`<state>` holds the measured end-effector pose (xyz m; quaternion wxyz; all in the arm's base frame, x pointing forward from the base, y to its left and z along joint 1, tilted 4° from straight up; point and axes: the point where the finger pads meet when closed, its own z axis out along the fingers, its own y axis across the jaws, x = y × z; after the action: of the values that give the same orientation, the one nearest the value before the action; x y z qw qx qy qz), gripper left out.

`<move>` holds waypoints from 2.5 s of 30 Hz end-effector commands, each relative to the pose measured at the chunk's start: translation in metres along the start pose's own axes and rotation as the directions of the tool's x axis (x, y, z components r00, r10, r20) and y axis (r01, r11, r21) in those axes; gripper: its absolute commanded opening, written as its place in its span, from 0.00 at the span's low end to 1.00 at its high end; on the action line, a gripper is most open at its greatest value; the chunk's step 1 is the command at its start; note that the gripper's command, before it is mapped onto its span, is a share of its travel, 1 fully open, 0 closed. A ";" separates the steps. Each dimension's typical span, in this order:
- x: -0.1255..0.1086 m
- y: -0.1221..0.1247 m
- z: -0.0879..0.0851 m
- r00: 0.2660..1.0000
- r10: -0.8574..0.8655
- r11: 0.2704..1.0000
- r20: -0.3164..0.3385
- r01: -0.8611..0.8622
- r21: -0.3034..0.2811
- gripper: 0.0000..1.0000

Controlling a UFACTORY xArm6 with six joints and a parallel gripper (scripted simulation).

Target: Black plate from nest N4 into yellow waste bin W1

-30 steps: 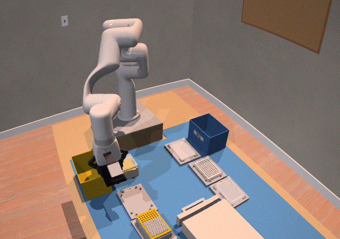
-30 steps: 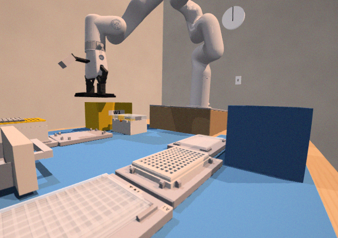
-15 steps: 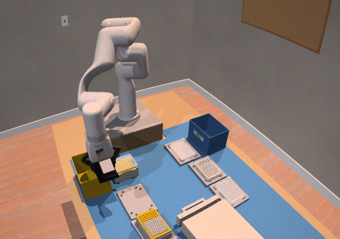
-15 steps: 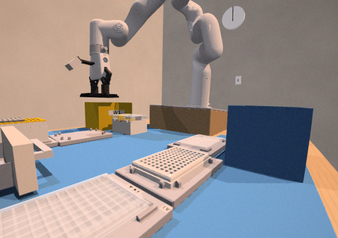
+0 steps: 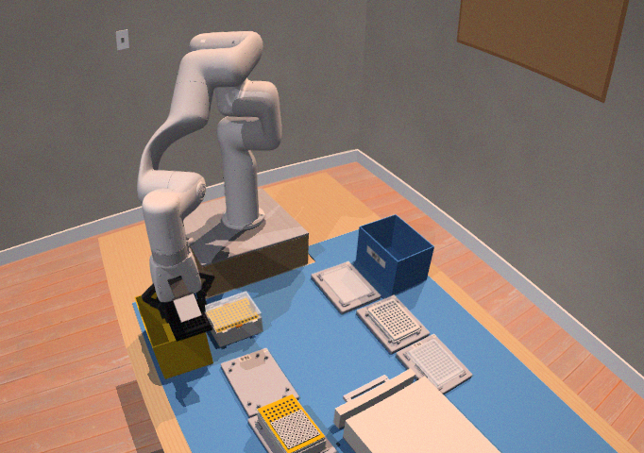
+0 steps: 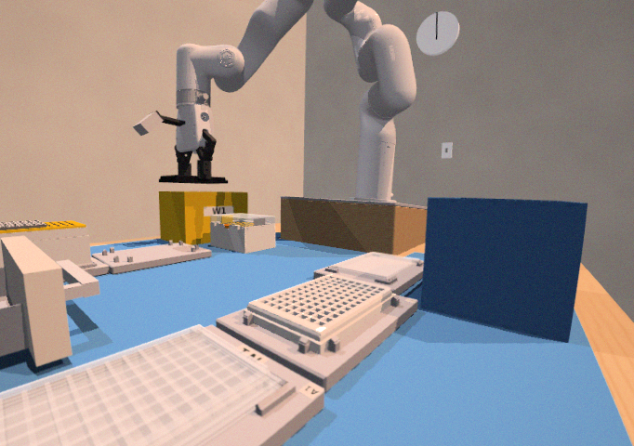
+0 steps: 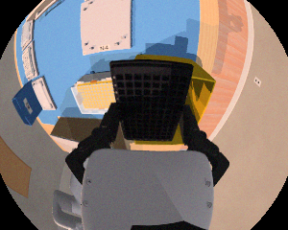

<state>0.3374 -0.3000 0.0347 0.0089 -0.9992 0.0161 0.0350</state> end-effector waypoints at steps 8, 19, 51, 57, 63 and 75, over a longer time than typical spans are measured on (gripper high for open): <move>-0.020 0.016 -0.002 1.000 0.000 1.000 -0.004 0.000 -0.003 0.00; -0.043 0.034 -0.002 1.000 0.000 1.000 -0.004 0.000 -0.003 0.00; -0.046 0.035 -0.002 1.000 0.000 1.000 -0.004 0.000 -0.003 1.00; -0.045 0.035 -0.002 1.000 0.000 1.000 -0.004 0.000 -0.003 1.00; -0.045 0.035 -0.002 1.000 0.000 1.000 -0.004 0.000 -0.003 1.00; -0.038 0.017 -0.007 1.000 0.000 1.000 -0.004 0.000 -0.003 1.00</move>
<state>0.2951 -0.3218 0.0404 0.0092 -0.9992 0.0157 0.0347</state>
